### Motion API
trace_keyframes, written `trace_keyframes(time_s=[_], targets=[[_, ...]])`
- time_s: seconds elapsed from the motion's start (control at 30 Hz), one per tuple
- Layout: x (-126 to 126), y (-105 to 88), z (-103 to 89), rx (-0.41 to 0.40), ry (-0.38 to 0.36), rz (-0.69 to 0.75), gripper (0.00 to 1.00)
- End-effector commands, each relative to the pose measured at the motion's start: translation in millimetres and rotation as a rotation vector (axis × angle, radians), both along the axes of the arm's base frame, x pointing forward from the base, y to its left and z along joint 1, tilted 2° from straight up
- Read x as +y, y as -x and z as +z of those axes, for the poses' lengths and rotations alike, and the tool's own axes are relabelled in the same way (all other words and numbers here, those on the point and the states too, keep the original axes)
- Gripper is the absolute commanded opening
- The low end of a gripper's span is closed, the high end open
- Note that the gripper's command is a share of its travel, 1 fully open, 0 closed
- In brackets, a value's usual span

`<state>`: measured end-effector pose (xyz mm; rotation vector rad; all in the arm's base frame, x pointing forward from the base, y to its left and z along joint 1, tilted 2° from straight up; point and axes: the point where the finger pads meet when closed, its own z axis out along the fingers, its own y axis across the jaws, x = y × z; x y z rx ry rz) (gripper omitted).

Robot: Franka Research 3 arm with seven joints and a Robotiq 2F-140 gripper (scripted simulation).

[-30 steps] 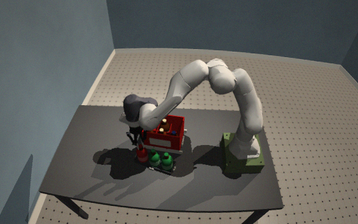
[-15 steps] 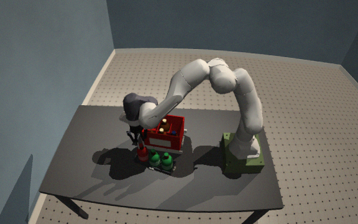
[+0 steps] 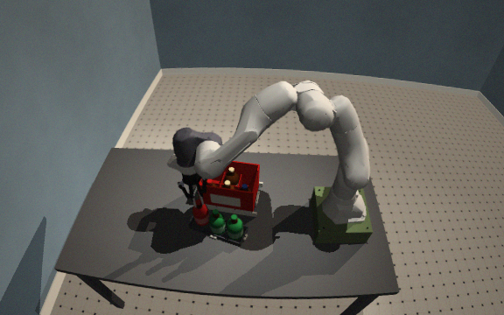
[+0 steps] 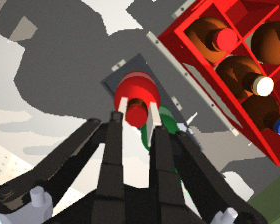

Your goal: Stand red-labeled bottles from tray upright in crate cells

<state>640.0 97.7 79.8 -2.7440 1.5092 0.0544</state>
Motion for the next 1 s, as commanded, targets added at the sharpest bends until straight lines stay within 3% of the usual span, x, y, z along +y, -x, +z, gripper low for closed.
trace_keyframes(time_s=[0.0, 0.97], targets=[[1.4, -4.0, 10.8, -0.010, -0.003, 0.004, 0.00], [1.1, -4.0, 16.6, -0.010, -0.003, 0.004, 0.00]])
